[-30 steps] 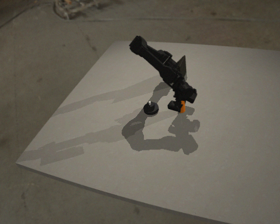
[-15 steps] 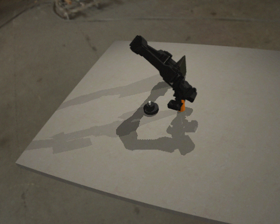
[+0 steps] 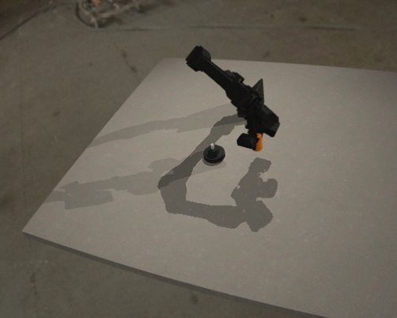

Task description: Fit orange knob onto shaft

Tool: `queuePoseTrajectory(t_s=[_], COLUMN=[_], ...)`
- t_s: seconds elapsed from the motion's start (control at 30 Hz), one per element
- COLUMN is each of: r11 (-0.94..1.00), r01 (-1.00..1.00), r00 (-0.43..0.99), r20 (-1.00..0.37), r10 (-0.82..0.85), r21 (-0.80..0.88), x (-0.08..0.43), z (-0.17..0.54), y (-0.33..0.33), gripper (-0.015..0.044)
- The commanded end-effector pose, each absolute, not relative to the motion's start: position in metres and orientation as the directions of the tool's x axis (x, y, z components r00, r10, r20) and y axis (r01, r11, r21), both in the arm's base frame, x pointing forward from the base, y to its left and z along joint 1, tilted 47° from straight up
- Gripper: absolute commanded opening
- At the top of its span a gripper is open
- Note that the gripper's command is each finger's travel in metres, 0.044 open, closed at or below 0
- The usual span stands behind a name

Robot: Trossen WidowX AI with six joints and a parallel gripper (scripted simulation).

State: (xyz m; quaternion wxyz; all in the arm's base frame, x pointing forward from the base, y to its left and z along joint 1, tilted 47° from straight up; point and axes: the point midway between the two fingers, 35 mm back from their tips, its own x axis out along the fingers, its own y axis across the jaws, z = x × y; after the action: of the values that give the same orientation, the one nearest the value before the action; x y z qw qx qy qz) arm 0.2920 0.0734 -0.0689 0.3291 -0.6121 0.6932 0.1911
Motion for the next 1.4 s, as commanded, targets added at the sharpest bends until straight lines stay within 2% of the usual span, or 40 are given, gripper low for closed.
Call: queuePoseTrajectory(t_s=[0.0, 0.83, 1.37], r11=[0.176, 0.178, 0.175], r01=[-0.973, -0.973, -0.974], r00=[-0.024, -0.027, -0.025], r20=[-0.698, -0.694, -0.703], r10=[-0.716, -0.719, -0.711], r21=[-0.147, -0.147, -0.143], x=[0.295, 0.297, 0.311], z=[-0.061, -0.009, 0.016], y=[0.086, 0.138, 0.098], gripper=[0.0, 0.0, 0.0])
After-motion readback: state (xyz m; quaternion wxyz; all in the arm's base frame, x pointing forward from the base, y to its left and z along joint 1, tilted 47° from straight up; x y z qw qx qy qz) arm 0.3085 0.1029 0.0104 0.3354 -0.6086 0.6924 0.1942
